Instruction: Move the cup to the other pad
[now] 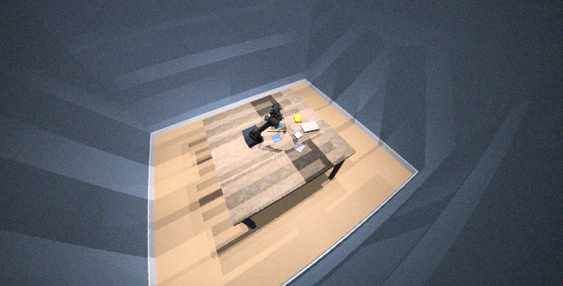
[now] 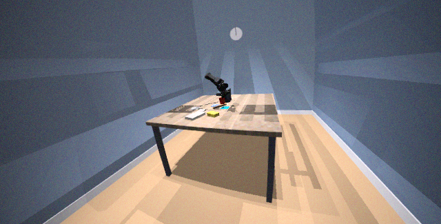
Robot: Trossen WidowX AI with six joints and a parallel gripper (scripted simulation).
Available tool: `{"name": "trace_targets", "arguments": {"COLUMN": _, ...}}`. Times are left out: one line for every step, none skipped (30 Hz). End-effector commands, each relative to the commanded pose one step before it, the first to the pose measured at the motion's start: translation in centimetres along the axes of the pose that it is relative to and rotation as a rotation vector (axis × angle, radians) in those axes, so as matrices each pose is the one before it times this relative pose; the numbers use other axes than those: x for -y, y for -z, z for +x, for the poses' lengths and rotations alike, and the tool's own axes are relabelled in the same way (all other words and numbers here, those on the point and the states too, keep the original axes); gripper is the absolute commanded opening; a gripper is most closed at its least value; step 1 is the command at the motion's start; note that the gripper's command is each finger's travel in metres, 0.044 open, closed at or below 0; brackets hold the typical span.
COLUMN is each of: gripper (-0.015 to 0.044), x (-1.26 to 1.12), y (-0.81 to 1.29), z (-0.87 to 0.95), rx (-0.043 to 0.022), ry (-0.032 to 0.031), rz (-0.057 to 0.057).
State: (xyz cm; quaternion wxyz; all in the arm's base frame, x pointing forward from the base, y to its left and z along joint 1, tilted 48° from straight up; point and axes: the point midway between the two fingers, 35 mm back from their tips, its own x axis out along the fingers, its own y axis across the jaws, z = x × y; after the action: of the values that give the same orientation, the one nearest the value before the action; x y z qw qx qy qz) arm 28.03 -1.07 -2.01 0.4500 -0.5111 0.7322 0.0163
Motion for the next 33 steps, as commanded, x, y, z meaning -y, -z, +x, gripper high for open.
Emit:
{"name": "trace_targets", "arguments": {"gripper": 0.0000, "x": 0.052, "y": -1.055, "z": -0.218, "rx": 0.00551, "ry": 0.00121, "rz": 0.0028}}
{"name": "trace_targets", "arguments": {"gripper": 0.0000, "x": 0.009, "y": -0.182, "z": -0.013, "rx": 0.00010, "ry": 0.00000, "rz": 0.0001}}
{"name": "trace_targets", "arguments": {"gripper": 0.0000, "x": 0.008, "y": -0.182, "z": -0.013, "rx": 0.00010, "ry": 0.00000, "rz": 0.0001}}
{"name": "trace_targets", "arguments": {"gripper": 0.0000, "x": 0.008, "y": -0.182, "z": -0.014, "rx": 0.00010, "ry": 0.00000, "rz": 0.0001}}
{"name": "trace_targets", "arguments": {"gripper": 0.0000, "x": 0.008, "y": -0.182, "z": -0.014, "rx": 0.00010, "ry": 0.00000, "rz": 0.0001}}
{"name": "trace_targets", "arguments": {"gripper": 0.0000, "x": 0.007, "y": -0.182, "z": -0.015, "rx": 0.00010, "ry": 0.00000, "rz": 0.0001}}
{"name": "trace_targets", "arguments": {"gripper": 0.0000, "x": 0.007, "y": -0.182, "z": -0.015, "rx": 0.00010, "ry": 0.00000, "rz": 0.0001}}
{"name": "trace_targets", "arguments": {"gripper": 0.0000, "x": 0.007, "y": -0.181, "z": -0.015, "rx": 0.00010, "ry": 0.00000, "rz": 0.0001}}
{"name": "trace_targets", "arguments": {"gripper": 0.0000, "x": 0.005, "y": -0.181, "z": -0.015, "rx": 0.00010, "ry": 0.00000, "rz": 0.0001}}
{"name": "trace_targets", "arguments": {"gripper": 0.0000, "x": 0.004, "y": -0.181, "z": -0.014, "rx": 0.00010, "ry": 0.00000, "rz": 0.0001}}
{"name": "trace_targets", "arguments": {"gripper": 0.0000, "x": 0.003, "y": -0.181, "z": -0.014, "rx": 0.00010, "ry": 0.00001, "rz": 0.0001}}
{"name": "trace_targets", "arguments": {"gripper": 0.0000, "x": 0.002, "y": -0.181, "z": -0.013, "rx": 0.00010, "ry": 0.00001, "rz": 0.0001}}
{"name": "trace_targets", "arguments": {"gripper": 0.0000, "x": 0.001, "y": -0.181, "z": -0.012, "rx": 0.00009, "ry": 0.00001, "rz": 0.0001}}
{"name": "trace_targets", "arguments": {"gripper": 0.0000, "x": 0.000, "y": -0.181, "z": -0.012, "rx": 0.00009, "ry": 0.00001, "rz": 0.0001}}
{"name": "trace_targets", "arguments": {"gripper": 0.0000, "x": -0.001, "y": -0.181, "z": -0.011, "rx": 0.00009, "ry": 0.00001, "rz": 0.0001}}
{"name": "trace_targets", "arguments": {"gripper": 0.0000, "x": -0.003, "y": -0.181, "z": -0.010, "rx": 0.00009, "ry": 0.00001, "rz": 0.0001}}
{"name": "trace_targets", "arguments": {"gripper": 0.0000, "x": -0.004, "y": -0.181, "z": -0.010, "rx": 0.00009, "ry": 0.00001, "rz": 0.0001}}
{"name": "trace_targets", "arguments": {"gripper": 0.0000, "x": -0.004, "y": -0.148, "z": -0.008, "rx": 0.00007, "ry": 0.00001, "rz": 0.0001}}
{"name": "trace_targets", "arguments": {"gripper": 0.0000, "x": 0.001, "y": 0.000, "z": 0.028, "rx": 0.00001, "ry": 0.00000, "rz": 0.0000}}
{"name": "trace_targets", "arguments": {"gripper": 0.0000, "x": 0.002, "y": 0.000, "z": 0.056, "rx": 0.00001, "ry": 0.00000, "rz": 0.0000}}
{"name": "trace_targets", "arguments": {"gripper": 0.0000, "x": 0.002, "y": -0.001, "z": 0.085, "rx": 0.00002, "ry": 0.00001, "rz": 0.0000}}
{"name": "trace_targets", "arguments": {"gripper": 0.0000, "x": 0.003, "y": -0.002, "z": 0.109, "rx": 0.00002, "ry": 0.00001, "rz": 0.0000}}
{"name": "trace_targets", "arguments": {"gripper": 0.0000, "x": 0.003, "y": -0.003, "z": 0.135, "rx": 0.00002, "ry": 0.00002, "rz": 0.0000}}
{"name": "trace_targets", "arguments": {"gripper": 0.0000, "x": 0.003, "y": -0.004, "z": 0.160, "rx": 0.00001, "ry": 0.00002, "rz": 0.0000}}
{"name": "trace_targets", "arguments": {"gripper": 0.0000, "x": 0.003, "y": -0.005, "z": 0.174, "rx": 0.00000, "ry": 0.00003, "rz": 0.0000}}
{"name": "trace_targets", "arguments": {"gripper": 0.0000, "x": 0.002, "y": -0.006, "z": 0.169, "rx": 0.00000, "ry": 0.00003, "rz": 0.0000}}
{"name": "trace_targets", "arguments": {"gripper": 0.0000, "x": 0.003, "y": -0.007, "z": 0.172, "rx": -0.00001, "ry": 0.00004, "rz": 0.0000}}
{"name": "trace_targets", "arguments": {"gripper": 0.0000, "x": 0.003, "y": -0.008, "z": 0.167, "rx": -0.00002, "ry": 0.00004, "rz": 0.0000}}
{"name": "trace_targets", "arguments": {"gripper": 0.0000, "x": 0.003, "y": -0.009, "z": 0.173, "rx": -0.00002, "ry": 0.00004, "rz": 0.0000}}
{"name": "trace_targets", "arguments": {"gripper": 0.0000, "x": 0.003, "y": -0.009, "z": 0.170, "rx": -0.00003, "ry": 0.00005, "rz": 0.0000}}
{"name": "trace_targets", "arguments": {"gripper": 0.0000, "x": 0.003, "y": -0.009, "z": 0.167, "rx": -0.00003, "ry": 0.00005, "rz": 0.0000}}
{"name": "trace_targets", "arguments": {"gripper": 0.0000, "x": 0.003, "y": -0.008, "z": 0.165, "rx": -0.00004, "ry": 0.00005, "rz": 0.0000}}
{"name": "trace_targets", "arguments": {"gripper": 0.0000, "x": 0.003, "y": -0.007, "z": 0.164, "rx": -0.00004, "ry": 0.00005, "rz": 0.0000}}
